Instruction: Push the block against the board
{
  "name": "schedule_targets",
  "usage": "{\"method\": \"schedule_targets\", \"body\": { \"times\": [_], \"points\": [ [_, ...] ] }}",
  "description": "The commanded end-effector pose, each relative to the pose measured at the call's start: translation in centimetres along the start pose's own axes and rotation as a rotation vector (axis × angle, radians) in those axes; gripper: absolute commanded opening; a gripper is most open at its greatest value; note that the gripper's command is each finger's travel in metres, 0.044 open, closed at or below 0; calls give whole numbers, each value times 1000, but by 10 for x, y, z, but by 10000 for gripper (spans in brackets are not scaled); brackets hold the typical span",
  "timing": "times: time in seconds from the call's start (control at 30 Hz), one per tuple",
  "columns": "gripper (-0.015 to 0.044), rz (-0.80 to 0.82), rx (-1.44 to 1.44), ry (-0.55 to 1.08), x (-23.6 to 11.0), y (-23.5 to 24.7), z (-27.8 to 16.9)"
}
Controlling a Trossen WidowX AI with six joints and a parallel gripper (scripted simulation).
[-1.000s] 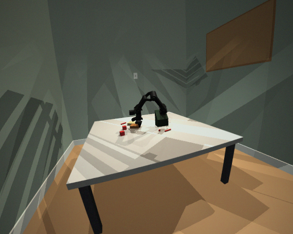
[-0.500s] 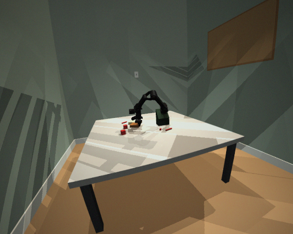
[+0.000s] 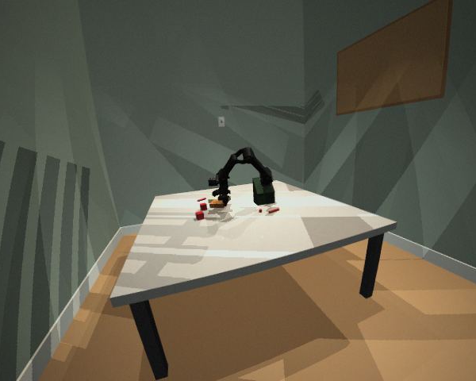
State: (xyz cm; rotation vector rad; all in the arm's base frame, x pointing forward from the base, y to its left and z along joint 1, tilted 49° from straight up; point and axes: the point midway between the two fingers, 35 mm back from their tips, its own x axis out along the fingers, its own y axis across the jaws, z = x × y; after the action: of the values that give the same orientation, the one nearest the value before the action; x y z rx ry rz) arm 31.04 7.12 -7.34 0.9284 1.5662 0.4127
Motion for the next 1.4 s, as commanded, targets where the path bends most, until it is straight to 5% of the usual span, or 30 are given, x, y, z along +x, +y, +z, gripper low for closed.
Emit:
{"method": "schedule_targets", "body": {
  "times": [0.0, 0.83, 1.03, 1.37],
  "points": [
    [0, -3, -4, 0, 0, 0, -5],
    [0, -3, -2, 1, 1, 0, -45],
    [0, -4, -3, 1, -53, 0, -41],
    [0, -10, -115, 2, -56, 2, -28]
  ]
}}
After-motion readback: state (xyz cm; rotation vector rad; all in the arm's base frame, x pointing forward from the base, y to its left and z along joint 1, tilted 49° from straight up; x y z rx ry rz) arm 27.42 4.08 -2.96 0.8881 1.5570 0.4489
